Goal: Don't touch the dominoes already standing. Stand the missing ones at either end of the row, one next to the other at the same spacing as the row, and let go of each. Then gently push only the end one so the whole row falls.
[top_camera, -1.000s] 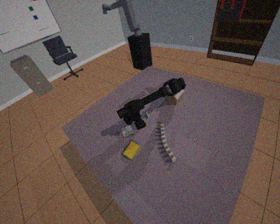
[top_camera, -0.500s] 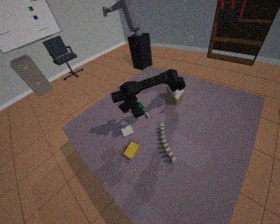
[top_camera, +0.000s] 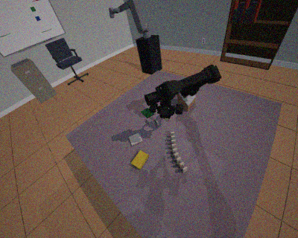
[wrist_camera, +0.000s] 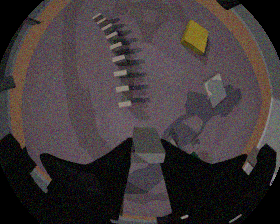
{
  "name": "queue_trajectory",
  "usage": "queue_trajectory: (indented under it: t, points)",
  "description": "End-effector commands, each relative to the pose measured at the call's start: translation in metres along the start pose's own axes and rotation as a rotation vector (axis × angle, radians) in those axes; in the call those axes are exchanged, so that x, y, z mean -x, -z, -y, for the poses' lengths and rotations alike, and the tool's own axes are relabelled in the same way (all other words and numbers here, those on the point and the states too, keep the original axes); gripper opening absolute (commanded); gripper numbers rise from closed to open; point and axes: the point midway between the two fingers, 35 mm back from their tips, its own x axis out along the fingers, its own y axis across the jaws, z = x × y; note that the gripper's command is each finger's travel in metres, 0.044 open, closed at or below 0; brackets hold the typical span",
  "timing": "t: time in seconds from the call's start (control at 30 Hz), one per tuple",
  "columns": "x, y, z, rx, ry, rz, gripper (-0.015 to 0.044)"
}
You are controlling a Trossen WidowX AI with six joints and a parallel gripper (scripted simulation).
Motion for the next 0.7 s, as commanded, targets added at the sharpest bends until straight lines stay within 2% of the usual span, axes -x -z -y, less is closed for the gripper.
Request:
queue_trajectory:
  t: [0.0,0.27,0.67]
  points:
    - [-0.007,0.019,-0.028,0.197,-0.008,0.004,0.0107]
    - [-0.011,0.018,-0.027,0.196,-0.007,0.003,0.0107]
    - [-0.078,0.013,-0.022,0.196,0.002,0.002,0.0107]
